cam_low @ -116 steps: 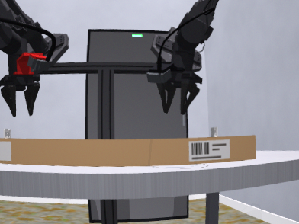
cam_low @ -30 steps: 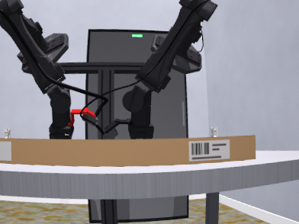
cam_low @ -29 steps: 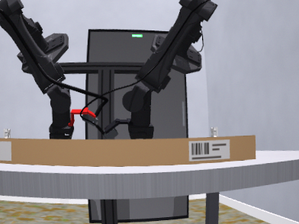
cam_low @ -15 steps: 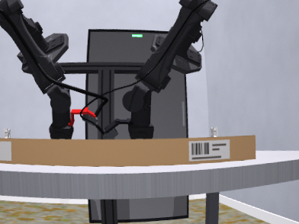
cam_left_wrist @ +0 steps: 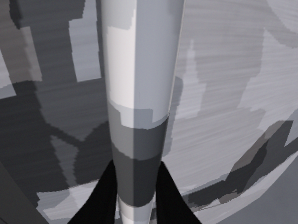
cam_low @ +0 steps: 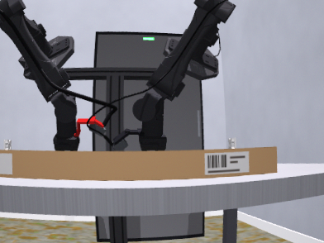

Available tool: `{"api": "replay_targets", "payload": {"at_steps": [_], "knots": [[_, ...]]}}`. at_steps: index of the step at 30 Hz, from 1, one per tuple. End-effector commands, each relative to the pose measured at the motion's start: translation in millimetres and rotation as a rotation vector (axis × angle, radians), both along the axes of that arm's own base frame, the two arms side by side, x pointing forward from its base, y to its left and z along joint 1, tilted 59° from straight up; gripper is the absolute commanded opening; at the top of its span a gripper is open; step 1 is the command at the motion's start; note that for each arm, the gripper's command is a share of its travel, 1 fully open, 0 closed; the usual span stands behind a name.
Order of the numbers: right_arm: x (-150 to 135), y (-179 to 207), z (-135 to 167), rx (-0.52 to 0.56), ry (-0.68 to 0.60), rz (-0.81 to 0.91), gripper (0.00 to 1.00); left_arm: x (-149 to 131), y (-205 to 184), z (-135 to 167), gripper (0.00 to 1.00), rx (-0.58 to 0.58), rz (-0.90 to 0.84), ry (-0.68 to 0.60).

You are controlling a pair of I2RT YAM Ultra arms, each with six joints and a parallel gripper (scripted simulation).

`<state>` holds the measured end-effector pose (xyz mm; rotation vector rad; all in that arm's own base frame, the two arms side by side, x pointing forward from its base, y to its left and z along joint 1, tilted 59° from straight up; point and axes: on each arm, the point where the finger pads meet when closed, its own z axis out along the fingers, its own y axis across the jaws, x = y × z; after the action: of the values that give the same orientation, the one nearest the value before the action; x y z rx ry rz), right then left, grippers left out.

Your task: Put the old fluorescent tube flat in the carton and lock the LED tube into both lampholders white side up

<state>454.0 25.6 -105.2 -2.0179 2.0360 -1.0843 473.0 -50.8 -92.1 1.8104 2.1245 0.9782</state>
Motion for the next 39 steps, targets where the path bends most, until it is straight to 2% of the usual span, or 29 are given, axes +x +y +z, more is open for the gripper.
{"api": "replay_targets", "payload": {"at_steps": [1,4,27,35,37,38,39], "knots": [[-4.0,13.1,8.6,0.011,0.008,0.036,0.11,-5.5,-13.0,0.8,0.11,-0.017,-0.027,0.014],[-10.2,11.9,0.6,0.01,0.025,0.027,0.11,-12.4,-11.5,3.8,0.11,-0.017,-0.024,0.018],[-28.8,16.9,16.9,-0.007,0.027,0.02,0.11,-31.1,-18.1,15.1,0.11,-0.005,-0.015,0.022],[-33.7,19.0,13.5,-0.011,0.046,0.04,0.11,-34.0,-20.2,16.8,0.11,-0.009,-0.024,0.024],[-34.0,18.4,13.3,-0.009,0.046,0.036,0.11,-26.1,-23.4,19.6,0.11,-0.017,-0.024,0.009],[-21.5,23.1,13.9,0.0,0.032,0.041,0.11,-25.7,-24.1,21.1,0.11,-0.019,-0.028,0.007],[-25.8,21.7,14.8,-0.005,0.034,0.04,0.11,-23.3,-21.1,13.2,0.11,0.001,-0.022,-0.005]]}}
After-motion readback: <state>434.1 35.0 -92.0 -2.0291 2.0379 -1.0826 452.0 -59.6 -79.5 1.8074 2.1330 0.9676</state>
